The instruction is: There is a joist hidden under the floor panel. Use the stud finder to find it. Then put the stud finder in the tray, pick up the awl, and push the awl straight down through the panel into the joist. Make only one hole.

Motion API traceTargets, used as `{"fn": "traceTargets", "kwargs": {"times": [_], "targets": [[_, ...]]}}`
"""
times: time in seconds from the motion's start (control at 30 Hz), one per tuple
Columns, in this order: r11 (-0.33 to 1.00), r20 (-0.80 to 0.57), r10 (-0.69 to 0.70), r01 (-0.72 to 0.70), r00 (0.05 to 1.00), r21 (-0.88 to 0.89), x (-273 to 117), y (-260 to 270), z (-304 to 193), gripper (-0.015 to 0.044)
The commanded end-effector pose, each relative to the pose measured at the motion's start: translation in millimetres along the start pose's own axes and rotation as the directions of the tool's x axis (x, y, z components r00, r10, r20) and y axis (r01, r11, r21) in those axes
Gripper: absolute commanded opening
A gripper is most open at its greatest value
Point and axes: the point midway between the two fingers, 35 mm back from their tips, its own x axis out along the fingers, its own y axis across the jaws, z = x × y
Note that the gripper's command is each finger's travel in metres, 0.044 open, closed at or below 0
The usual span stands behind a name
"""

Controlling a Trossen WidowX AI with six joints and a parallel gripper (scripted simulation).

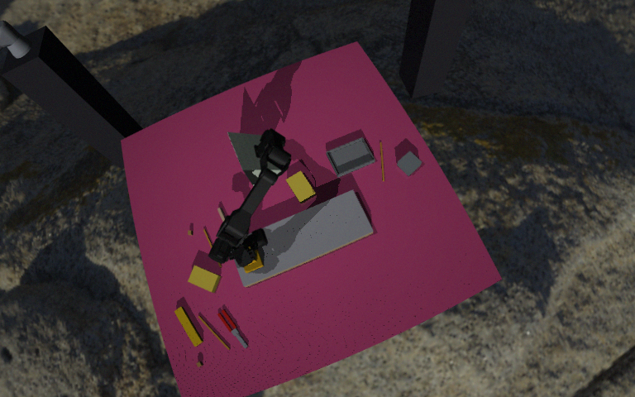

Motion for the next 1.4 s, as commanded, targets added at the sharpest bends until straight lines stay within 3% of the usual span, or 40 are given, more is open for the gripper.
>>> {"fn": "traceTargets", "kwargs": {"times": [0.0,0.27,1.03,1.37], "targets": [[1.000,0.000,-0.001,0.001,1.000,0.000,0.0,0.4,0.2,0.0000],[1.000,0.000,-0.003,0.003,1.000,-0.001,-8.8,-1.2,4.3,0.0000],[1.000,-0.001,-0.011,0.011,1.000,-0.005,-95.1,-4.0,26.8,0.0000],[0.997,-0.005,-0.006,0.006,1.000,-0.076,-99.9,26.9,38.6,0.0000]]}}
